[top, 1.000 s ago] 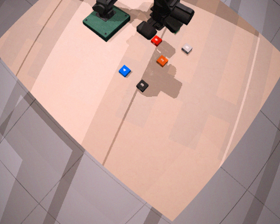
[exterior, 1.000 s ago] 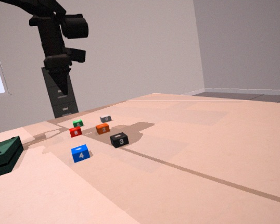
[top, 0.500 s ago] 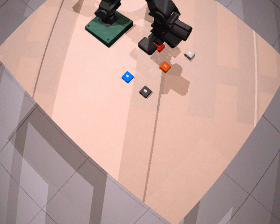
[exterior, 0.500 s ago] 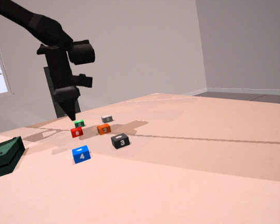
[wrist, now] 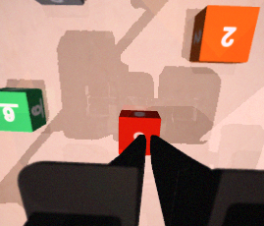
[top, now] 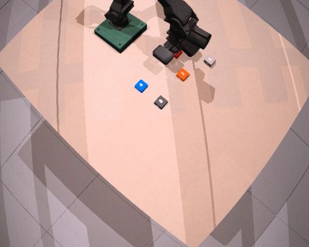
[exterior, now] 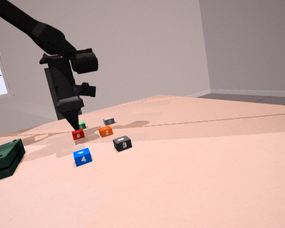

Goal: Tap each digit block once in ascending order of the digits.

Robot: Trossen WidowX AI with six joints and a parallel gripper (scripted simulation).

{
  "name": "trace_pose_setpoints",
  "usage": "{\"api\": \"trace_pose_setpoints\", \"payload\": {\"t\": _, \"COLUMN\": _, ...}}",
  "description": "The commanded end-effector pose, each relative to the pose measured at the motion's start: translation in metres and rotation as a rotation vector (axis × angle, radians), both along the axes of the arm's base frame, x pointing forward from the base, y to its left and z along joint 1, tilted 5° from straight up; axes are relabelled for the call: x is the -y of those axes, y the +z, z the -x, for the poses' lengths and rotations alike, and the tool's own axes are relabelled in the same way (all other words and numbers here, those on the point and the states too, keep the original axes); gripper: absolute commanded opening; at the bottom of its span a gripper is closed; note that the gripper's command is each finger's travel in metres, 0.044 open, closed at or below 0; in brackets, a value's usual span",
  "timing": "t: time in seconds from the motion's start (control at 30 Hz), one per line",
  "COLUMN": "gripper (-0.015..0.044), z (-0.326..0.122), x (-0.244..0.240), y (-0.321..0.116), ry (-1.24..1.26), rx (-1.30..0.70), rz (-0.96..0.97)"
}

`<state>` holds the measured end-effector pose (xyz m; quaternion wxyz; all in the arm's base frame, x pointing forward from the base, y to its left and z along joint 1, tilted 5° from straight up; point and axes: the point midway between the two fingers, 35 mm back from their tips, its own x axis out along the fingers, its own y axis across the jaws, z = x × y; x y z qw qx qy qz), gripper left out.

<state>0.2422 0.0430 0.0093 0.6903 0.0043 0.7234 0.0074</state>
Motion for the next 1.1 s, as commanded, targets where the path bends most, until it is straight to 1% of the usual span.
{"api": "trace_pose_setpoints", "payload": {"t": 0.0, "gripper": 0.0020, "z": 0.004, "x": 0.001, "y": -0.010, "ry": 0.004, "rx": -0.014, "rz": 0.005}}
{"api": "trace_pose_setpoints", "payload": {"t": 0.3, "gripper": 0.0020, "z": 0.004, "x": 0.001, "y": -0.011, "ry": 0.004, "rx": -0.014, "rz": 0.005}}
{"api": "trace_pose_setpoints", "payload": {"t": 0.4, "gripper": 0.0020, "z": 0.002, "x": 0.001, "y": 0.016, "ry": 0.003, "rx": -0.013, "rz": 0.004}}
{"api": "trace_pose_setpoints", "payload": {"t": 0.57, "gripper": 0.0020, "z": 0.002, "x": 0.001, "y": 0.019, "ry": 0.004, "rx": -0.014, "rz": 0.005}}
{"api": "trace_pose_setpoints", "payload": {"t": 0.67, "gripper": 0.0099, "z": -0.007, "x": -0.018, "y": 0.031, "ry": 0.004, "rx": -0.012, "rz": 0.003}}
{"api": "trace_pose_setpoints", "payload": {"t": 0.8, "gripper": 0.0204, "z": -0.019, "x": -0.076, "y": 0.061, "ry": 0.004, "rx": -0.010, "rz": -0.002}}
{"api": "trace_pose_setpoints", "payload": {"t": 0.97, "gripper": 0.0335, "z": -0.011, "x": -0.149, "y": 0.099, "ry": 0.004, "rx": -0.013, "rz": -0.009}}
{"api": "trace_pose_setpoints", "payload": {"t": 1.03, "gripper": 0.0387, "z": -0.008, "x": -0.159, "y": 0.104, "ry": 0.004, "rx": -0.014, "rz": -0.010}}
{"api": "trace_pose_setpoints", "payload": {"t": 1.07, "gripper": 0.0400, "z": -0.008, "x": -0.159, "y": 0.104, "ry": 0.004, "rx": -0.014, "rz": -0.010}}
